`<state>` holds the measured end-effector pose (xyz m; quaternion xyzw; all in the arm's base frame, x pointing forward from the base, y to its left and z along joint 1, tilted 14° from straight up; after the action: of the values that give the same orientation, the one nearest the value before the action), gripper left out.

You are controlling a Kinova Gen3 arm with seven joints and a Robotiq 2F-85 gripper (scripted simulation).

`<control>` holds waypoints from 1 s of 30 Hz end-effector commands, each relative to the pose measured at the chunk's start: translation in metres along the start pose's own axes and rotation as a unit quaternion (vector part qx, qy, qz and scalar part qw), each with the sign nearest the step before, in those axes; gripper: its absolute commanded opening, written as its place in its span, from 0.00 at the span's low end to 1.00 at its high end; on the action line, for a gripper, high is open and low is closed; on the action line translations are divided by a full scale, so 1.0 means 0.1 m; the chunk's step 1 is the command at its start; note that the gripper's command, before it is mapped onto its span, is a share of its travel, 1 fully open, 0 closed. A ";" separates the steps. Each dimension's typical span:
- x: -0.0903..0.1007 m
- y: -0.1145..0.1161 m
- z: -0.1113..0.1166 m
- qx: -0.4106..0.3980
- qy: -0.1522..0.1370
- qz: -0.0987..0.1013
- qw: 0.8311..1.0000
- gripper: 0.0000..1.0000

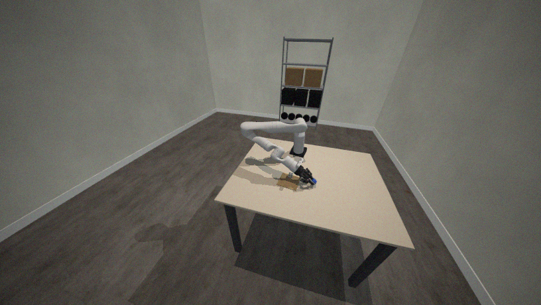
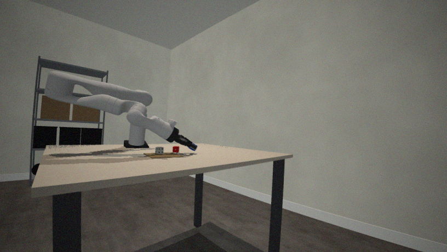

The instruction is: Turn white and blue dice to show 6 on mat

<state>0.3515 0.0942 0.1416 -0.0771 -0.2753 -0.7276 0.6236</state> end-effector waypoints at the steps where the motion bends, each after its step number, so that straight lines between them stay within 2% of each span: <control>1: -0.01 0.02 0.00 0.003 0.001 -0.002 1.000 0.26; 30: -0.05 0.01 -0.08 0.003 0.001 -0.002 1.000 0.26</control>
<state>0.3537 0.0937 0.1346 -0.0772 -0.2755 -0.7281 0.6229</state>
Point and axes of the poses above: the point where the finger pads meet when closed, its own x axis back along the fingers, its own y axis across the jaws, z = x × y, the point moved 9 cm from there along x, back along the fingers, and after that the axes turned 5 degrees about x, right-handed, at the moved point
